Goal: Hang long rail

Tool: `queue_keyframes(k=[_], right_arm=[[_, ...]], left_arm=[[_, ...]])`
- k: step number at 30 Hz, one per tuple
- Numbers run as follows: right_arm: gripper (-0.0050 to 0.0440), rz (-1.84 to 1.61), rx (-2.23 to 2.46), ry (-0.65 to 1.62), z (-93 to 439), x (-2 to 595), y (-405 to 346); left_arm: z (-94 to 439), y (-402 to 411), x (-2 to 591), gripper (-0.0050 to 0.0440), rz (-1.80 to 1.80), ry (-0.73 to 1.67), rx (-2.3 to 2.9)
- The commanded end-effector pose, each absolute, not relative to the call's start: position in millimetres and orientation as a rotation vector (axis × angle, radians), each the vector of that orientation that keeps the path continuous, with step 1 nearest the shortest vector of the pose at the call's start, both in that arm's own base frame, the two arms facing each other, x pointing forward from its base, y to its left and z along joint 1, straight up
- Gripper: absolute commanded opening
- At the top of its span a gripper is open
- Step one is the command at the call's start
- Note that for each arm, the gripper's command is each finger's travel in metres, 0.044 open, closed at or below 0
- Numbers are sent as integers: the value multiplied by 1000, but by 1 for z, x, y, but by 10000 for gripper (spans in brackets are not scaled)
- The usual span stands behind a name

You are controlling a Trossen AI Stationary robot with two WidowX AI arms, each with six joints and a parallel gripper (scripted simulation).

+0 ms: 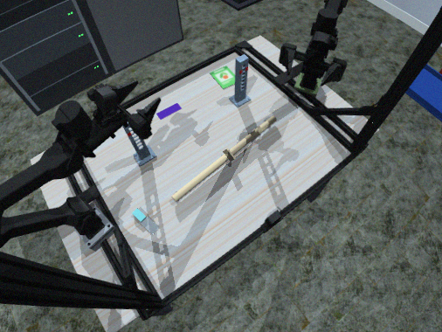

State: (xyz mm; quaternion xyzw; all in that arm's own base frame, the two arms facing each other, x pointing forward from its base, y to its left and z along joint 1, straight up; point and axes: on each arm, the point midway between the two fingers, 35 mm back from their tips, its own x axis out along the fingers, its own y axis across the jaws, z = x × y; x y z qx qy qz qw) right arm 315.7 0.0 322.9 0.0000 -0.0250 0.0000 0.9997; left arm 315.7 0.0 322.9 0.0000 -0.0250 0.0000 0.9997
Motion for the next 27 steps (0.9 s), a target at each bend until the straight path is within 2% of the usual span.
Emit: queue_keyframes(k=[1, 18, 27], right_arm=[[440, 0, 0, -50, 323, 316, 0], [440, -2, 1, -38, 321, 317, -1], [440, -101, 43, 410, 250, 360, -35]], left_arm=[[323, 0, 316, 440, 0, -50, 0], [321, -1, 317, 440, -3, -38, -2], [243, -38, 364, 440, -86, 441, -55]])
